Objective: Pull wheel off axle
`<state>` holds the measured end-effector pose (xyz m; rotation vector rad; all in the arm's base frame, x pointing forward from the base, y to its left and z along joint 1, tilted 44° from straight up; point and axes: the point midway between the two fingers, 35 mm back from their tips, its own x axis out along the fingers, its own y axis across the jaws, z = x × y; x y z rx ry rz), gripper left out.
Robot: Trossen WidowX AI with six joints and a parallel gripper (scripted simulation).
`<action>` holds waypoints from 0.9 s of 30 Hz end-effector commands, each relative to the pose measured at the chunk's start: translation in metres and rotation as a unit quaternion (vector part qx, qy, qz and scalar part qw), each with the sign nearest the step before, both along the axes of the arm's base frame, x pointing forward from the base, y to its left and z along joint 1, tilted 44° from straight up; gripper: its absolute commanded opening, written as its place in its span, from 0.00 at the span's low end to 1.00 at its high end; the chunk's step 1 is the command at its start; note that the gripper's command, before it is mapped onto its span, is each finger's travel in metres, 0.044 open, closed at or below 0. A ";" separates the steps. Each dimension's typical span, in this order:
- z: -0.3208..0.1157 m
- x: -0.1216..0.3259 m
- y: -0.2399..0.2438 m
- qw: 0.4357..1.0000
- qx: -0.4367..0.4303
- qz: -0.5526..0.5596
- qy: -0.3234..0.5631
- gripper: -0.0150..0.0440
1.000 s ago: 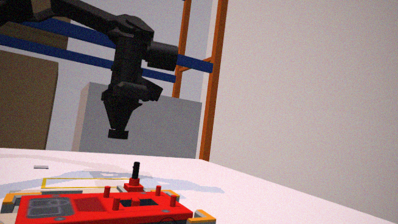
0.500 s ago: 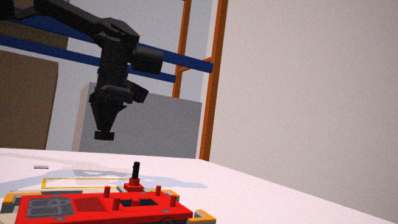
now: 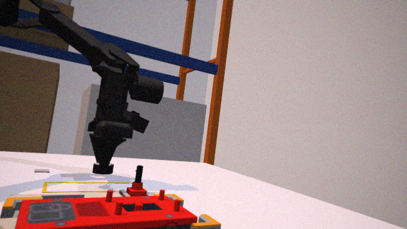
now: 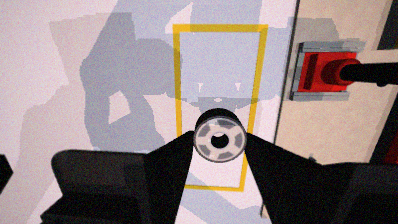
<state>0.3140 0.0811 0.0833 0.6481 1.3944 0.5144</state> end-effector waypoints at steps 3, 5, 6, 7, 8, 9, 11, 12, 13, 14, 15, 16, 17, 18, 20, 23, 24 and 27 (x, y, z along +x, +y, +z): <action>-0.020 0.001 0.020 1.000 0.002 -0.002 0.001 0.25; -0.022 0.000 0.022 1.000 0.002 -0.002 0.001 0.25; -0.022 0.000 0.022 1.000 0.002 -0.002 0.001 0.25; -0.019 -0.001 0.021 1.000 0.003 0.003 0.002 0.30; -0.019 -0.001 0.021 1.000 0.003 0.003 0.002 0.34; -0.019 -0.001 0.021 1.000 0.003 0.003 0.002 0.39; -0.019 -0.001 0.021 1.000 0.003 0.003 0.002 0.48; -0.019 -0.001 0.021 1.000 0.003 0.003 0.002 0.52; -0.019 -0.001 0.021 1.000 0.003 0.003 0.002 0.57; -0.019 -0.001 0.021 1.000 0.003 0.003 0.002 0.61; -0.019 -0.001 0.021 1.000 0.003 0.003 0.002 0.65; -0.019 -0.001 0.021 1.000 0.003 0.003 0.002 0.70; -0.017 -0.001 0.019 1.000 0.003 0.002 0.002 0.74; -0.014 -0.001 0.015 1.000 0.003 0.002 0.002 0.76; -0.003 -0.002 0.004 1.000 0.002 0.001 0.002 0.76; 0.019 -0.006 -0.016 1.000 0.001 -0.001 0.001 0.76; 0.023 -0.007 -0.019 1.000 0.001 -0.002 0.001 0.76; 0.017 -0.007 -0.018 1.000 -0.002 -0.005 0.002 0.81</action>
